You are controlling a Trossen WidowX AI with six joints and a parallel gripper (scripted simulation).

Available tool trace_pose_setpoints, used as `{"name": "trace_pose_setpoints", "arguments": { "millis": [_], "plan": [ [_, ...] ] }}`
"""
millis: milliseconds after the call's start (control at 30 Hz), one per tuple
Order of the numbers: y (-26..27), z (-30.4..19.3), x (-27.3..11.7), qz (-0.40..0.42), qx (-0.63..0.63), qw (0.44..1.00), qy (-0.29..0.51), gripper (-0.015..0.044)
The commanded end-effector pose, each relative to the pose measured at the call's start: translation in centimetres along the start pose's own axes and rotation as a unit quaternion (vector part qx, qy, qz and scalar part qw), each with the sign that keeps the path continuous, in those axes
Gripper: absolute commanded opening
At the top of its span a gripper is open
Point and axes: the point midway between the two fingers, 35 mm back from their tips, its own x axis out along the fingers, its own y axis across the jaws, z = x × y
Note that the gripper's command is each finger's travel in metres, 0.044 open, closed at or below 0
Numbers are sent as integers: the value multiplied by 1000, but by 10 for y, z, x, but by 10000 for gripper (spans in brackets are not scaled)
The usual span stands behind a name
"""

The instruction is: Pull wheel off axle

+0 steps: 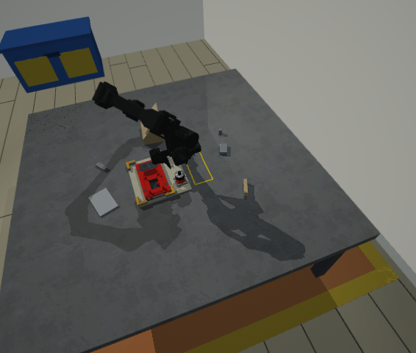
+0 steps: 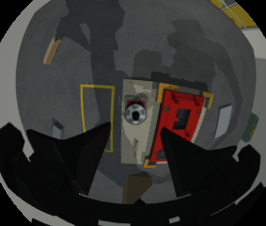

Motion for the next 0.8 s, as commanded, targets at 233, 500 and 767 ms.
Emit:
{"name": "trace_pose_setpoints", "arguments": {
  "millis": [233, 500, 767],
  "plan": [
    [-2, -4, 65, -6, -2, 1000, 7, 300],
    [-2, -4, 66, -6, -2, 1000, 7, 300],
    [-1, -2, 62, -4, 1, 1000, 5, 182]
  ]
}}
